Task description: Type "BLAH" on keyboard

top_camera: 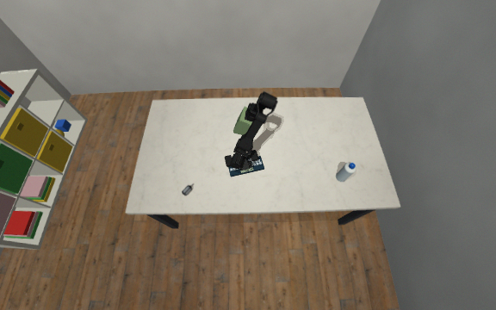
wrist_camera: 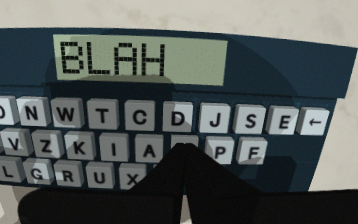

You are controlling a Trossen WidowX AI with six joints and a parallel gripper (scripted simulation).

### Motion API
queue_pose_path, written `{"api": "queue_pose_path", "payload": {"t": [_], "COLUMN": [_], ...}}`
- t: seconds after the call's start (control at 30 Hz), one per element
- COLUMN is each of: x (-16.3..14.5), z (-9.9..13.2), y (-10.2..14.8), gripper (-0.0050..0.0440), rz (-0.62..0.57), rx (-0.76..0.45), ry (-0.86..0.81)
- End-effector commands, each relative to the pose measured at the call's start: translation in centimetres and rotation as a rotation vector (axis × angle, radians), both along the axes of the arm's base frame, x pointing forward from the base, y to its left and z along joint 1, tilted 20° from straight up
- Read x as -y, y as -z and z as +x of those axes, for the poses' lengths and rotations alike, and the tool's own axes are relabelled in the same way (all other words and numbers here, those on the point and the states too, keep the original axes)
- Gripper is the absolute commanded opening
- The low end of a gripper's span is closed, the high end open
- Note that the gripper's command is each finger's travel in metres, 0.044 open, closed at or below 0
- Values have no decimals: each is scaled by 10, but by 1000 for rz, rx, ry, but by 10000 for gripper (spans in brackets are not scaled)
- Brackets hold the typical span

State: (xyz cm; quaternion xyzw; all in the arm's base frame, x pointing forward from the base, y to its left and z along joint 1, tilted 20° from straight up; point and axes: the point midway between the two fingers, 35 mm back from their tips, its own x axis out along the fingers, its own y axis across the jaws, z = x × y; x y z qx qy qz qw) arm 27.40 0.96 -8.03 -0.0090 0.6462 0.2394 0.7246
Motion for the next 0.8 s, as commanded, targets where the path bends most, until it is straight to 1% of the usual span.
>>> {"api": "queue_pose_path", "payload": {"t": [0.0,0.47,0.67,0.77], "x": [0,0,-1,-1], "z": [5,5,2,4], "y": [-3,-3,1,-3], "gripper": [-50,-50,-50,-50], "rz": [-1,-2,0,-1], "rx": [19,21,7,18], "ry": [3,2,2,1]}}
